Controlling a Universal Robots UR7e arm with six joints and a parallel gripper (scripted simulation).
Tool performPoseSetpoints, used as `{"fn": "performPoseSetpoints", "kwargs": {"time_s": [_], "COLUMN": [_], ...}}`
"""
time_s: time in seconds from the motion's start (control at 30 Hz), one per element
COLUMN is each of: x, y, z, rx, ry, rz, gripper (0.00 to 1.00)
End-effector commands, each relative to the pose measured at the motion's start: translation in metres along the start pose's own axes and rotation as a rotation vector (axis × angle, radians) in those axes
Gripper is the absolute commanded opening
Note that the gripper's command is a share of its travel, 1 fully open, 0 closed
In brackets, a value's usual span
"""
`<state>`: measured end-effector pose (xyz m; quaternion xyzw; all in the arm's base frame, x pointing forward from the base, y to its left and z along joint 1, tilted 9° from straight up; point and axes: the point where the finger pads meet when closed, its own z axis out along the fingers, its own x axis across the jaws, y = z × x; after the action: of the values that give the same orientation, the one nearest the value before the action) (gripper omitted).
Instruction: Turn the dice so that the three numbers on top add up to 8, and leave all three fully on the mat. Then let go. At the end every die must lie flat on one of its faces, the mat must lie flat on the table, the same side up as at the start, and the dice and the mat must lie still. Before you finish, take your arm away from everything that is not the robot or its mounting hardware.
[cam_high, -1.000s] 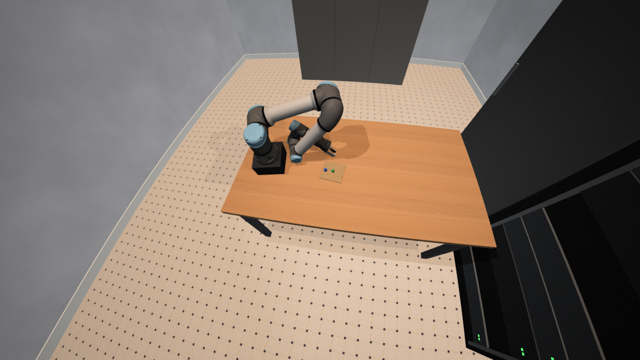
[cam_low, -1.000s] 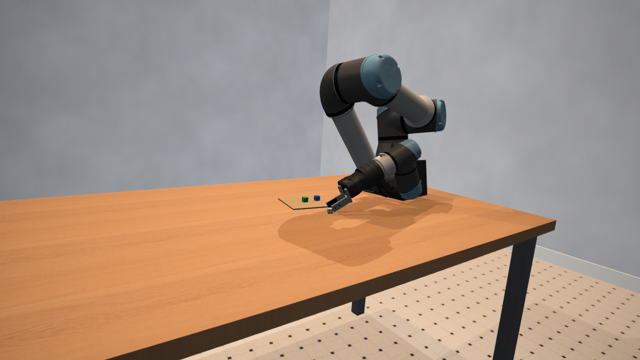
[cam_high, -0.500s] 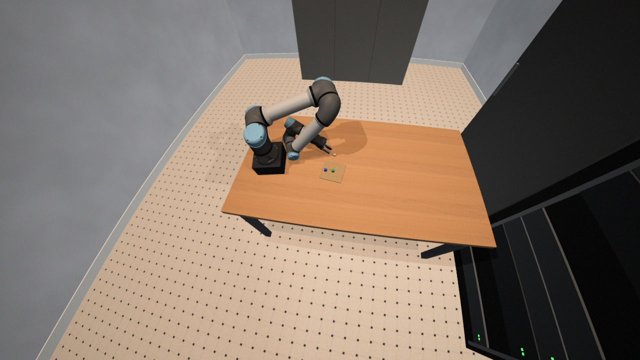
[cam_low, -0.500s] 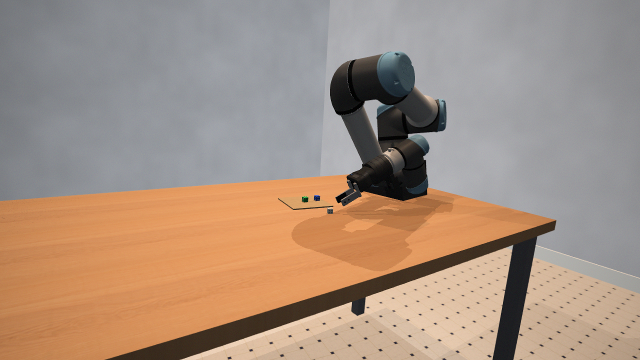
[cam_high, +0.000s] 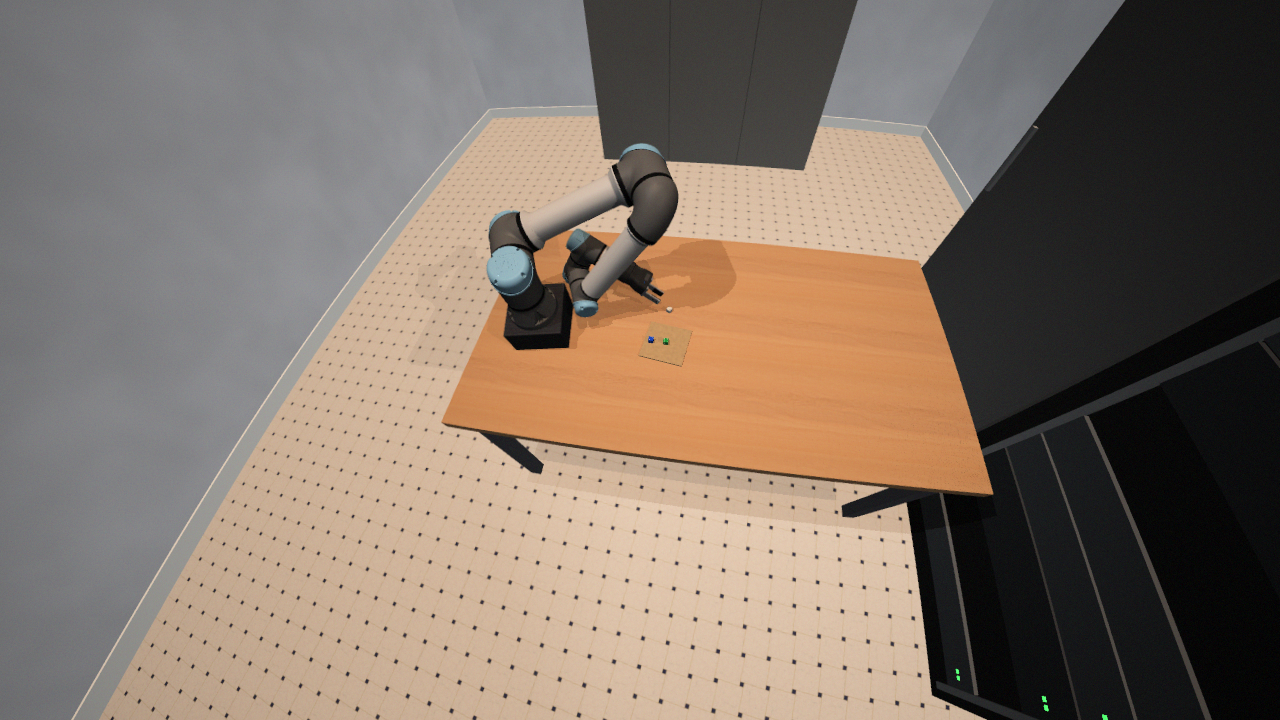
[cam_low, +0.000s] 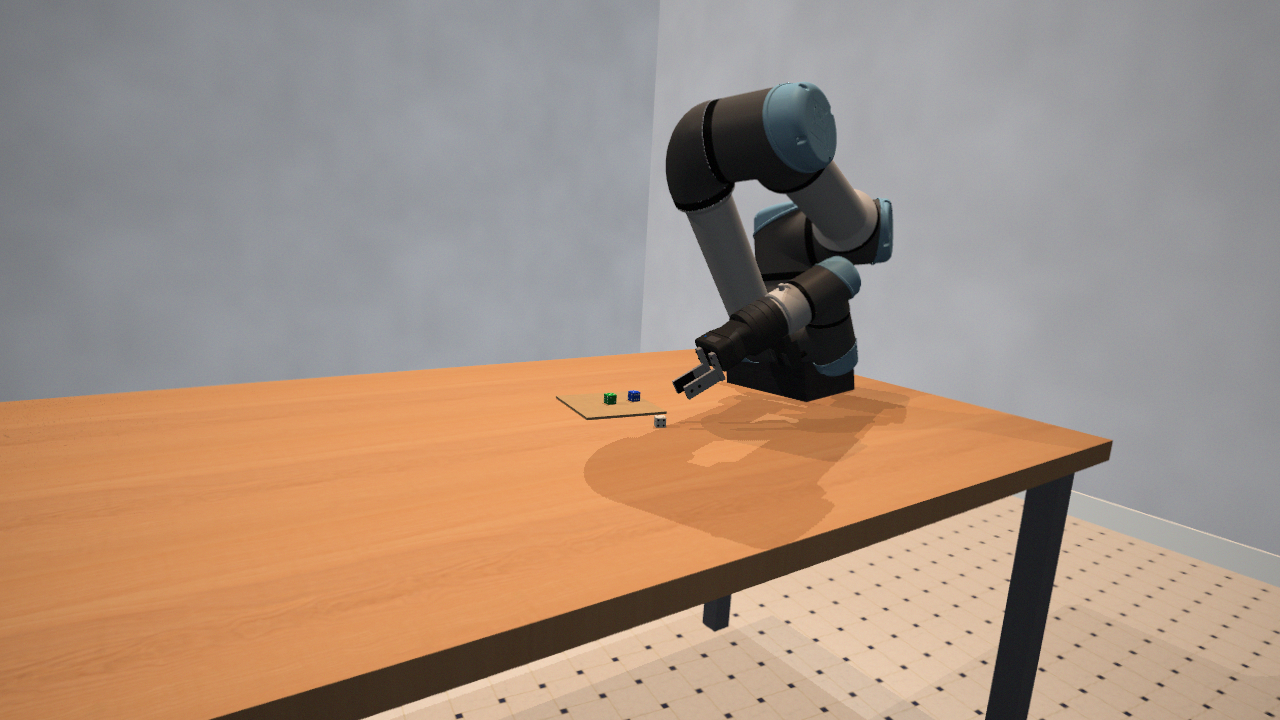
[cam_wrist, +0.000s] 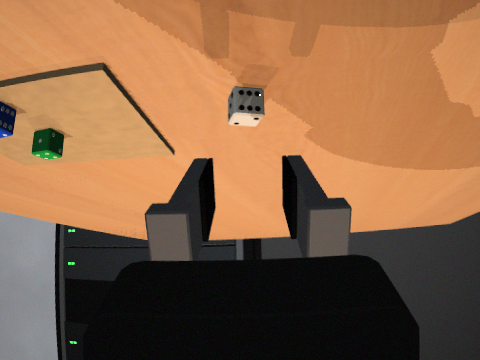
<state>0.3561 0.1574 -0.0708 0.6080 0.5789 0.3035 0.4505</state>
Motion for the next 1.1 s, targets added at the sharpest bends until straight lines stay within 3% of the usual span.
{"fn": "performPoseSetpoints", "kwargs": {"time_s": [0.0,0.33,1.07], "x": [0.000,0.000,0.001], "y": [0.018,0.035,0.039], "z": [-0.009,-0.018,-0.017], "rx": [-0.001,-0.001,0.035], "ry": [-0.001,-0.001,0.000], "rz": [0.001,0.001,0.000], "gripper": [0.64,0.64,0.64]}}
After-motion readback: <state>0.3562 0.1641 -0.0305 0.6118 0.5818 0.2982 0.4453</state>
